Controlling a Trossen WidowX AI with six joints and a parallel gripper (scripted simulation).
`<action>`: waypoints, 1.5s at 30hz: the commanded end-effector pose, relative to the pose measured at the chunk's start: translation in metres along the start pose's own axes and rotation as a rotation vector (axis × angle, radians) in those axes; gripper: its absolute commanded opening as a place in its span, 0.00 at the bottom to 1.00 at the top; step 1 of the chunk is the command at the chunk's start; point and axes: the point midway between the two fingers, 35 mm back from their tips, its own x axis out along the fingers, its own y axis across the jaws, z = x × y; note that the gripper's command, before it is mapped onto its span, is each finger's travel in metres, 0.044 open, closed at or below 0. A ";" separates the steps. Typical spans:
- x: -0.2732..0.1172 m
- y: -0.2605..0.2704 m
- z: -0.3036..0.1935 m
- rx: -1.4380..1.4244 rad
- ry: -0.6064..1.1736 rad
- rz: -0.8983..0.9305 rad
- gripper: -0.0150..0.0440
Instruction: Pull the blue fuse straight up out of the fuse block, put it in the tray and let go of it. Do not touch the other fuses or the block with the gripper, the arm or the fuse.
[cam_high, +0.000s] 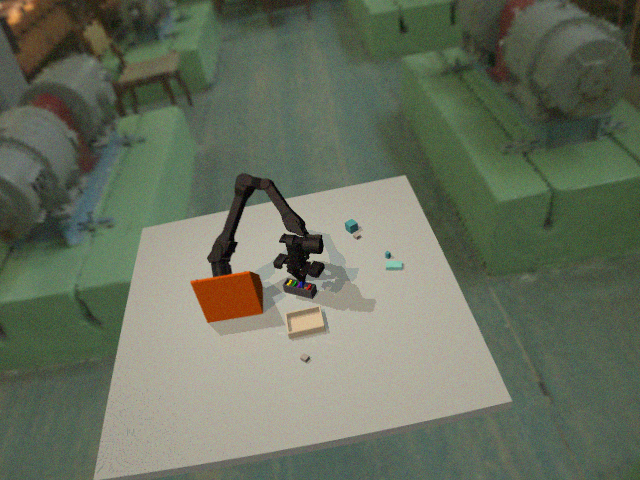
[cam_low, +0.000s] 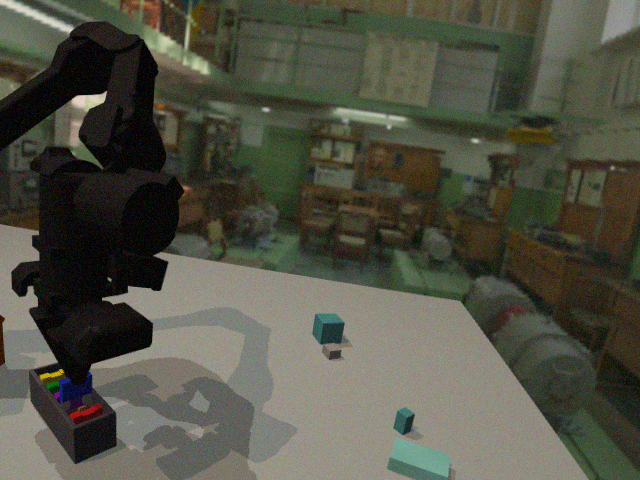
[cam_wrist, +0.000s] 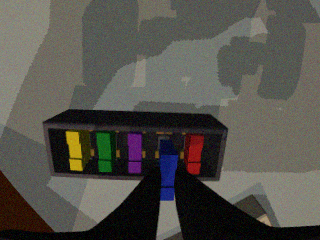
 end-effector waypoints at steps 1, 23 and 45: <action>-0.004 -0.001 0.001 -0.008 0.003 -0.006 0.25; -0.019 -0.001 0.001 -0.007 0.002 -0.006 0.25; -0.036 -0.020 -0.021 -0.006 0.009 -0.012 0.25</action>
